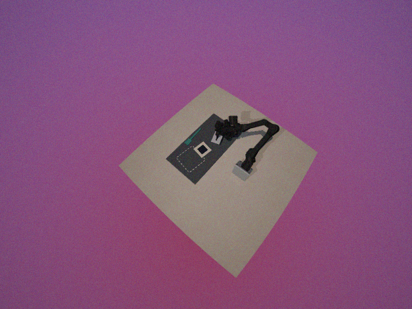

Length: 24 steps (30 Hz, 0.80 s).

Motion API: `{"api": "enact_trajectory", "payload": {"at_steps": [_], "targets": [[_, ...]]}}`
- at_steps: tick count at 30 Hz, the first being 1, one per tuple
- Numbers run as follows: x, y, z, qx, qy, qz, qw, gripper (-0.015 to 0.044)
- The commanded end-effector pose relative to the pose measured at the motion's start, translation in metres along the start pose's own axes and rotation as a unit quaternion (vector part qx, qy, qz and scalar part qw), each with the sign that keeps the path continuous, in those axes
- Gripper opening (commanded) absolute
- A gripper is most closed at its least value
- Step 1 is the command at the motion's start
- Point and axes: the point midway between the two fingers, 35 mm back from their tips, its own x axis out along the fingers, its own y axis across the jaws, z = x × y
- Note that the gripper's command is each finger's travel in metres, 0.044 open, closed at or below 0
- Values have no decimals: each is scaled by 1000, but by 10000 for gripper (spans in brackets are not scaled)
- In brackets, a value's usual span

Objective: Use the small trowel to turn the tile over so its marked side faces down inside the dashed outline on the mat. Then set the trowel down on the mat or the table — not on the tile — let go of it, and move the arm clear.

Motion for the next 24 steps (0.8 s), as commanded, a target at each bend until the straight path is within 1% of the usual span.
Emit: {"api": "enact_trajectory", "payload": {"at_steps": [1, 9, 17, 24], "targets": [[9, 4, -8, 13, -27, -4, 1000, 0], [19, 8, -19, 62, -112, -10, 992, 0], [16, 7, -31, 122, -192, -7, 974, 0], [16, 6, -32, 128, -198, -7, 972, 0]]}}
